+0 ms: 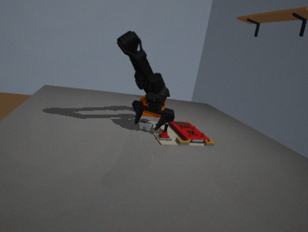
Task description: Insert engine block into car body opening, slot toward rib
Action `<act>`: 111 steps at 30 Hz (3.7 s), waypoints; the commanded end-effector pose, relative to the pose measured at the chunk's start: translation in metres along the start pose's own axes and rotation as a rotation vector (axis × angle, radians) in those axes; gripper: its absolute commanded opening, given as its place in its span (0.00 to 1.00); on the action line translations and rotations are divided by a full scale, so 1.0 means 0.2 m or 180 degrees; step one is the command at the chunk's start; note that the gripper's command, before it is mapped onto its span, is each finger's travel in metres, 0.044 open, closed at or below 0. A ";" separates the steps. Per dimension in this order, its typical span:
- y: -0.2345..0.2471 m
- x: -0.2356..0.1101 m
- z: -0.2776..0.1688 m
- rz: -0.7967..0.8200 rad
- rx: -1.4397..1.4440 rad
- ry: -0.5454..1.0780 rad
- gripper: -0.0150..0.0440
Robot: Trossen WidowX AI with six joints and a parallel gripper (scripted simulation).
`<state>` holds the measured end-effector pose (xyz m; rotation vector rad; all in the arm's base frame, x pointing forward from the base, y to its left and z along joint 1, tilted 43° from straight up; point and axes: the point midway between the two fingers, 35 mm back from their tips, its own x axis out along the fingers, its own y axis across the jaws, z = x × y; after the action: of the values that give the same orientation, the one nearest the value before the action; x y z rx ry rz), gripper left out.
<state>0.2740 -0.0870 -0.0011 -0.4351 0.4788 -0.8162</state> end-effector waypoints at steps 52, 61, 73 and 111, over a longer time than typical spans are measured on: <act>0.37 0.06 0.15 0.1102 -0.2692 0.0980 1.00; 0.27 0.01 0.20 0.1382 -0.3506 0.1392 1.00; 0.02 -0.11 0.30 0.1834 -0.4547 0.1973 1.00; 0.12 -0.08 0.11 0.1864 -0.4602 0.2006 1.00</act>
<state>0.2918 -0.0520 0.0119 -1.2720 1.6949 0.1264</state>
